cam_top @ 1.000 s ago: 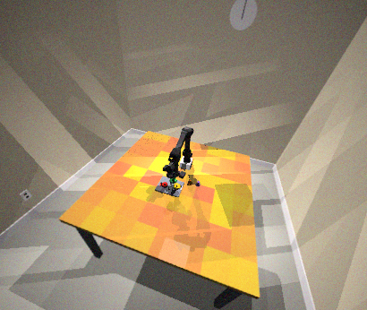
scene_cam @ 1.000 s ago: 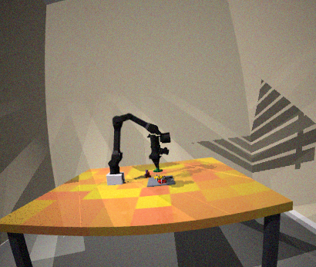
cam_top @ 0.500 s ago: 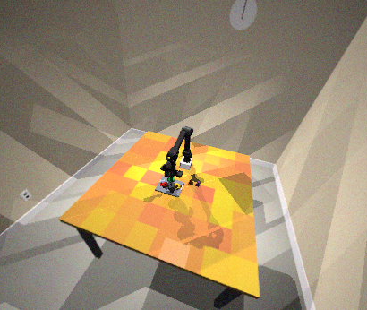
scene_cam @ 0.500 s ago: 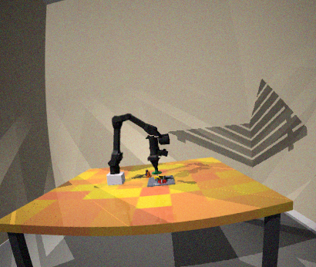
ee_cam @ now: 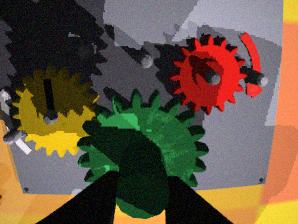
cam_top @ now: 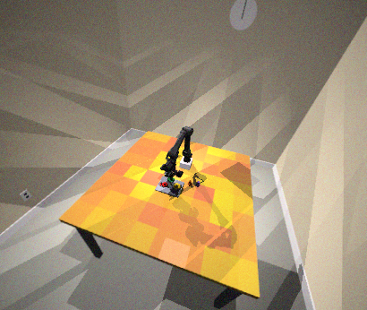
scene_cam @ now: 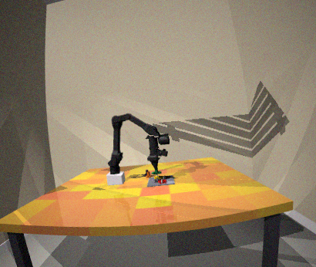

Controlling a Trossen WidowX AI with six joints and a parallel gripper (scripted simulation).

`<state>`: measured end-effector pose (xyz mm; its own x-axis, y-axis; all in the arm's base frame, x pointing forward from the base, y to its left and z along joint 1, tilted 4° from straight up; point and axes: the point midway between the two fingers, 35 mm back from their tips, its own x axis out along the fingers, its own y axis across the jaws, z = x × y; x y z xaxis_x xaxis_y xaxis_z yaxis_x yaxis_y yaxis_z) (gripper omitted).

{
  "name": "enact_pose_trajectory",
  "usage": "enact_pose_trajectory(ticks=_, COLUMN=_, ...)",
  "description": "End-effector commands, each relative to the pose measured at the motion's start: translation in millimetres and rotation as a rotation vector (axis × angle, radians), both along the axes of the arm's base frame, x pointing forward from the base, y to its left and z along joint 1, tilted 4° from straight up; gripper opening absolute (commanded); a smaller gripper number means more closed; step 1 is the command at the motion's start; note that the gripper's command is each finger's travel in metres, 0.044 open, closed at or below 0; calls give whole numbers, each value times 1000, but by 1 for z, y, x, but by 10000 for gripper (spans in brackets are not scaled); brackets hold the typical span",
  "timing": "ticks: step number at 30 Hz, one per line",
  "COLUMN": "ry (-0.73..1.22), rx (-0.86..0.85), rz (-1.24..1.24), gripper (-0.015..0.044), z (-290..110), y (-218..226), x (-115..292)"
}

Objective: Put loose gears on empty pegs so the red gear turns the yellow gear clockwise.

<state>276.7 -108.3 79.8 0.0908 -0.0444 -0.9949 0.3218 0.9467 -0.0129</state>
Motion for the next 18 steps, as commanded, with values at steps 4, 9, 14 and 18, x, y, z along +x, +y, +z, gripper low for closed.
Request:
enact_pose_trajectory(ticks=4, ry=-5, rx=-1, rz=15, gripper=0, z=0, y=0, x=1)
enact_pose_trajectory(ticks=9, ry=-3, rx=-6, rz=69, gripper=0, z=-6, y=0, x=1)
enact_pose_trajectory(ticks=14, ry=0, rx=-11, rz=125, gripper=0, z=-13, y=0, x=1)
enact_pose_trajectory(ticks=18, ry=0, rx=-12, rz=137, gripper=0, z=-20, y=-1, x=2)
